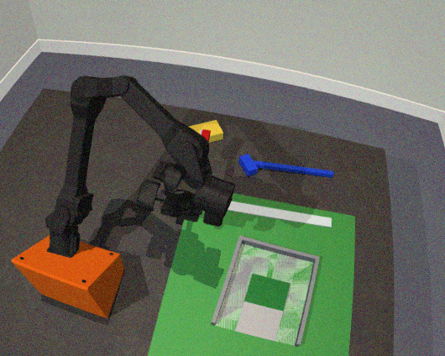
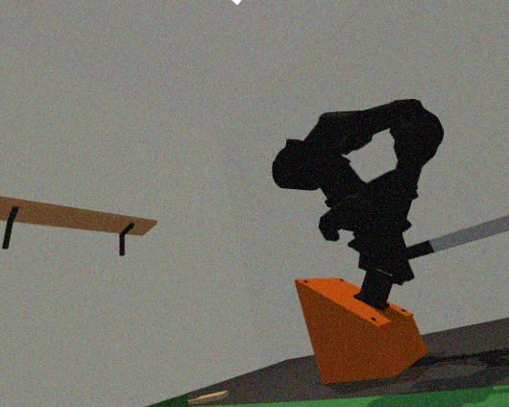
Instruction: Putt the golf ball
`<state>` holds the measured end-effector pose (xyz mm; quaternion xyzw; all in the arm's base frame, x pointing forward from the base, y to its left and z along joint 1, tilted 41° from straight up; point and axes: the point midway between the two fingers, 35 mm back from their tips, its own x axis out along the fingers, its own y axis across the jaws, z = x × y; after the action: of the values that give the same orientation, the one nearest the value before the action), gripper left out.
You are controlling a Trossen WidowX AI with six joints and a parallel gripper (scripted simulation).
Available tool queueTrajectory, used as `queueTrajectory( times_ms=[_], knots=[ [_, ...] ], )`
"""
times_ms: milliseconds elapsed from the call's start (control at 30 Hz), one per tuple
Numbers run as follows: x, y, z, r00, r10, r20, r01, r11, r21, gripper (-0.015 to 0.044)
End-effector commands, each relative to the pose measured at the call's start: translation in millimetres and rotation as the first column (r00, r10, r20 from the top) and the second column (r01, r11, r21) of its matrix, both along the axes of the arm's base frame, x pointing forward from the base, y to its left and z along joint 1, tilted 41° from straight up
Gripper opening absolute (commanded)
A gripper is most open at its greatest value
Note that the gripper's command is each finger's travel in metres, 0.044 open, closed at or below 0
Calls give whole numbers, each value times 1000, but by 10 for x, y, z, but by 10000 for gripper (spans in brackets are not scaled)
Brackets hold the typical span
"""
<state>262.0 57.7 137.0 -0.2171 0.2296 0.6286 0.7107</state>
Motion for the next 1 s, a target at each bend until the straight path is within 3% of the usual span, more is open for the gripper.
queueTrajectory(
  times_ms=[0, 467, 967],
  knots=[
    [122, -183, -84, 995, -74, -61, 73, 997, -17, 0],
    [393, -964, -540, 880, -355, -316, 337, 935, -113, 0],
    [362, -1797, -1068, 603, -594, -532, 559, 791, -249, 0]
  ],
)
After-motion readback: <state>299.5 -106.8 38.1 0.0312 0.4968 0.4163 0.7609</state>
